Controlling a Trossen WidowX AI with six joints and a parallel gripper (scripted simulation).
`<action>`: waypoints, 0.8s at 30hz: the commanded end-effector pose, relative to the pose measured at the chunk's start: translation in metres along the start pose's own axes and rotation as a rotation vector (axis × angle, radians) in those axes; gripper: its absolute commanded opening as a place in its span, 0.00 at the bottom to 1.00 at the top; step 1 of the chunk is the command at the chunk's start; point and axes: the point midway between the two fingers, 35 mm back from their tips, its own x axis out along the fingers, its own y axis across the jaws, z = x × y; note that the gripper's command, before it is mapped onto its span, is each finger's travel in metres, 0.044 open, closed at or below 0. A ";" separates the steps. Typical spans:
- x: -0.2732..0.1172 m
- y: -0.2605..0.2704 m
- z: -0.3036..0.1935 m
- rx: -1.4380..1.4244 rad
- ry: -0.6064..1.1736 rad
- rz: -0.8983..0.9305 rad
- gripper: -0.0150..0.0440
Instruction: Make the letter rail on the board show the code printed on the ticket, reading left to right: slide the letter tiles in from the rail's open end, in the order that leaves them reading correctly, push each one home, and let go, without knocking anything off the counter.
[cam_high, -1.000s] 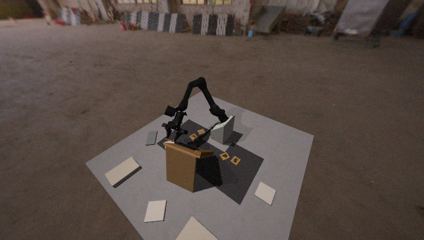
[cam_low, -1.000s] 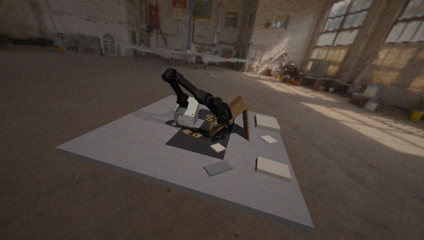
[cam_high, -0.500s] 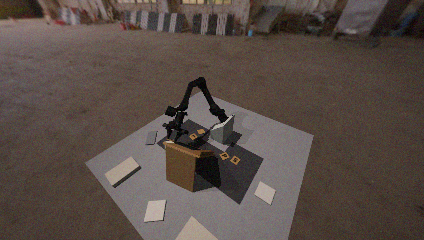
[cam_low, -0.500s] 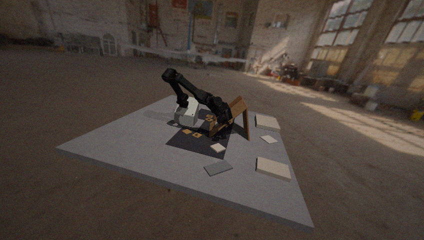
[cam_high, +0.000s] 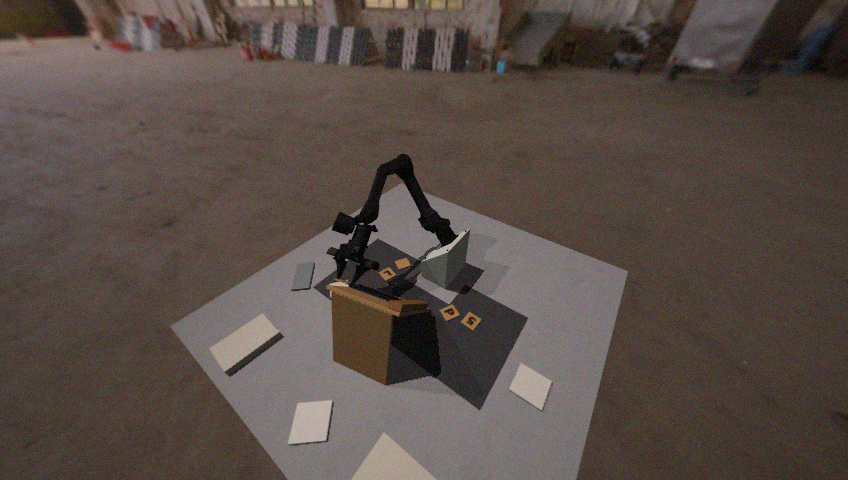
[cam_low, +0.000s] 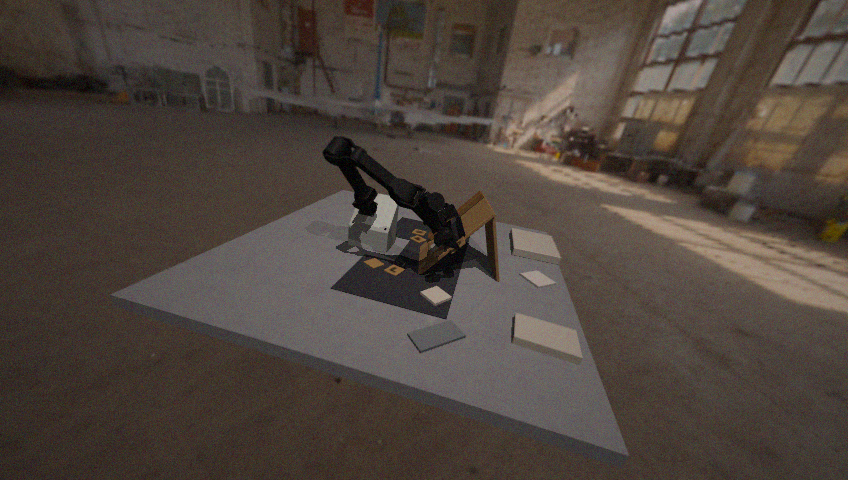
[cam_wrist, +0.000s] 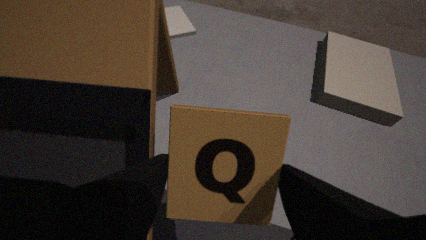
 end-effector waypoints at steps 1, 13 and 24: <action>0.000 0.004 -0.002 0.005 0.004 0.002 0.25; 0.000 0.010 -0.002 0.006 0.004 0.003 0.25; 0.000 0.016 -0.002 0.006 0.004 0.003 0.25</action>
